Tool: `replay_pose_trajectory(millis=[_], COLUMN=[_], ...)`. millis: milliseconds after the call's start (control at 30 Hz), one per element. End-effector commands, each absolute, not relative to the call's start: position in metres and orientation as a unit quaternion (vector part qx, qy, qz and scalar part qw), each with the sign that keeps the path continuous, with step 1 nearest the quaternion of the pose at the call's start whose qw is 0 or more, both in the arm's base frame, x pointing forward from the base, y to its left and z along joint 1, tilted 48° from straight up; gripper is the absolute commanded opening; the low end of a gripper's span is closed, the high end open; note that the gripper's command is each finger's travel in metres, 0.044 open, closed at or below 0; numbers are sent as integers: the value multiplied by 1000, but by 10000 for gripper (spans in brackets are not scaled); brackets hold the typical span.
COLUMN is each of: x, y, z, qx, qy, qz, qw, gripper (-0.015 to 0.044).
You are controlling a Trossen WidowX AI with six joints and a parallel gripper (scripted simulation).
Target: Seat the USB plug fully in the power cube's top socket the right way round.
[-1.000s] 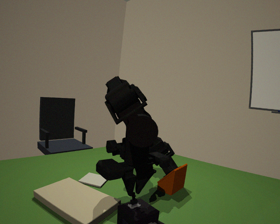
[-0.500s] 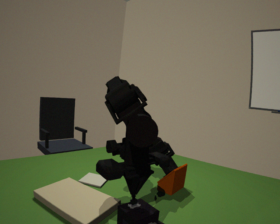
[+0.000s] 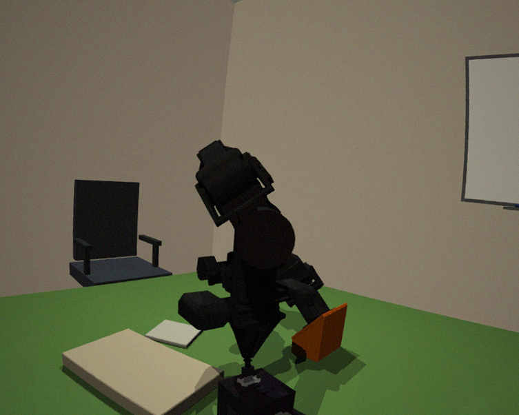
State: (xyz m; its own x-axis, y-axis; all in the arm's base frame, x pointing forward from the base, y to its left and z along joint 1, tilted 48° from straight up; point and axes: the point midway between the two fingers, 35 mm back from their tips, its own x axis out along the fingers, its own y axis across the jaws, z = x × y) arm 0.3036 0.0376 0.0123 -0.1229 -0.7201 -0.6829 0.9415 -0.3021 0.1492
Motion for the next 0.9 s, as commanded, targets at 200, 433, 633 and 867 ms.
replay_pose_trajectory(millis=[200,433,633,867], x=[305,305,306,306], y=[43,47,49,53], z=[17,20,23,26], qx=[342,342,342,342], qy=[163,163,163,163], qz=[-732,-732,-732,-732], qw=[566,566,566,566], gripper=[0,0,0,0])
